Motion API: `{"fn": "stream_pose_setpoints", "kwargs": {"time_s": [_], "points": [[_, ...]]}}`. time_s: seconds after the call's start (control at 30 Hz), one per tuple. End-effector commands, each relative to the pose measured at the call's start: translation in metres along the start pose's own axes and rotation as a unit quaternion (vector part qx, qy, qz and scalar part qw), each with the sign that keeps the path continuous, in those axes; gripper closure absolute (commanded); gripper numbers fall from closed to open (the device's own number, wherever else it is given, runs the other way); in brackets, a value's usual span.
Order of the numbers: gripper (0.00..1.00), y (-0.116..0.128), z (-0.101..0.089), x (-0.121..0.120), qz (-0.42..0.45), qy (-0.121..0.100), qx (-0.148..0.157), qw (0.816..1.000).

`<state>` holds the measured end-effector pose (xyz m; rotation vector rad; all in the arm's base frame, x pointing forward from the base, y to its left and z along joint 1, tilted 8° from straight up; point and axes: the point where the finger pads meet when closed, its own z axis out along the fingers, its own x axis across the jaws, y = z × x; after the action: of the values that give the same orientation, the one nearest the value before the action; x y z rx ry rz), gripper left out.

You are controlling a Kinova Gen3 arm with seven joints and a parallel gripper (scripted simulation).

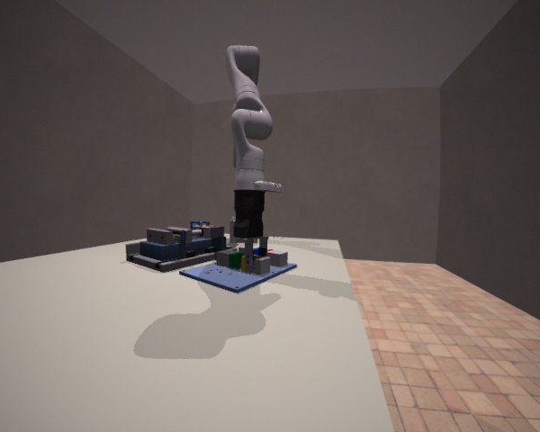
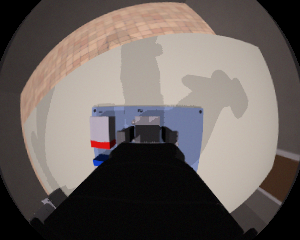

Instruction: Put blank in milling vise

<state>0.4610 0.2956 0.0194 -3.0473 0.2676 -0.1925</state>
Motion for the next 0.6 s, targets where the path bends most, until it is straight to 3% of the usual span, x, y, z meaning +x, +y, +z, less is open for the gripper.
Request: {"fn": "stream_pose_setpoints", "kwargs": {"time_s": [0.0,0.57], "points": [[0.00,-0.0004,-0.0013,0.0007,0.001,0.001,0.001,1.000],[0.00,-0.0004,-0.0018,0.0009,0.001,0.001,0.001,1.000]]}}
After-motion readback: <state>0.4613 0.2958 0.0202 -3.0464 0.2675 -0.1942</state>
